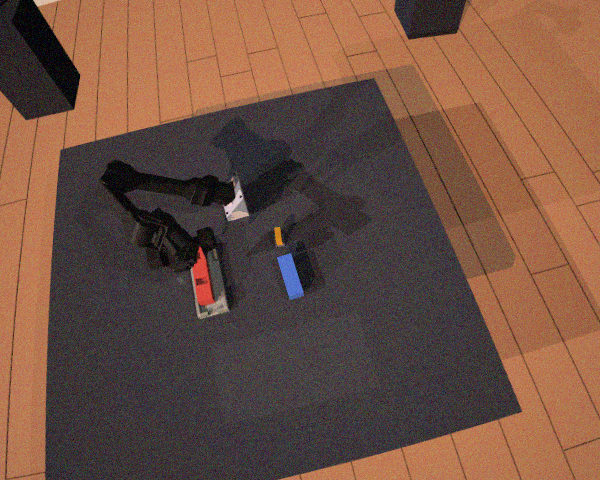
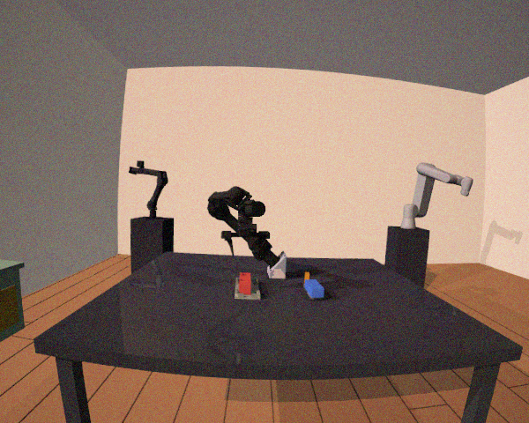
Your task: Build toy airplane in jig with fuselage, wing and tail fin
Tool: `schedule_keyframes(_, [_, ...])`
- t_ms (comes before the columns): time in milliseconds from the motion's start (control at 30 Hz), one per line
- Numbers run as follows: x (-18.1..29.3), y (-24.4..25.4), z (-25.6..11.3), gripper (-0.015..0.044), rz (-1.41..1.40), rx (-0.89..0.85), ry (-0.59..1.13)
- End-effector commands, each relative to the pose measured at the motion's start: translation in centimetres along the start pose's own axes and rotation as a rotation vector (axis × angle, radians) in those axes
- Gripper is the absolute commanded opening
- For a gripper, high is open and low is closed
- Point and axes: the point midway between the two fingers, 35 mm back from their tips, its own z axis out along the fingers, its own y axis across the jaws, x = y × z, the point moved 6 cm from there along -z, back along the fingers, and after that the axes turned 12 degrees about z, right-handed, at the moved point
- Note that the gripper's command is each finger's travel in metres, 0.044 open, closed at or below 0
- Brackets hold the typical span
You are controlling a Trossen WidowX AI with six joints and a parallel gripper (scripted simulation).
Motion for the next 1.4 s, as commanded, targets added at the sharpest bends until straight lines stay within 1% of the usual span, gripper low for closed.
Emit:
schedule_keyframes(0, [-0.1, 0.0, -0.5, 0.044, 0.002, -0.002, 0.006])
schedule_keyframes(100, [-0.3, 0.3, 0.0, 0.044, 0.002, 0.009, 0.023])
schedule_keyframes(167, [-1.3, 1.6, -0.2, 0.044, 0.004, 0.006, 0.026])
schedule_keyframes(333, [-4.1, 7.7, -0.6, 0.044, 0.014, 0.001, 0.038])
schedule_keyframes(500, [-5.7, 14.7, -0.3, 0.044, 0.026, 0.003, 0.051])
schedule_keyframes(733, [-5.3, 25.0, 1.3, 0.044, 0.046, 0.019, 0.068])
schedule_keyframes(800, [-4.9, 26.9, 1.8, 0.044, 0.05, 0.024, 0.07])
schedule_keyframes(1133, [-4.9, 27.2, 2.1, 0.044, 0.05, 0.024, 0.071])
schedule_keyframes(1267, [-4.7, 27.1, 5.5, 0.044, 0.051, 0.025, 0.07])
schedule_keyframes(1367, [-4.6, 27.1, 6.2, 0.044, 0.051, 0.026, 0.07])
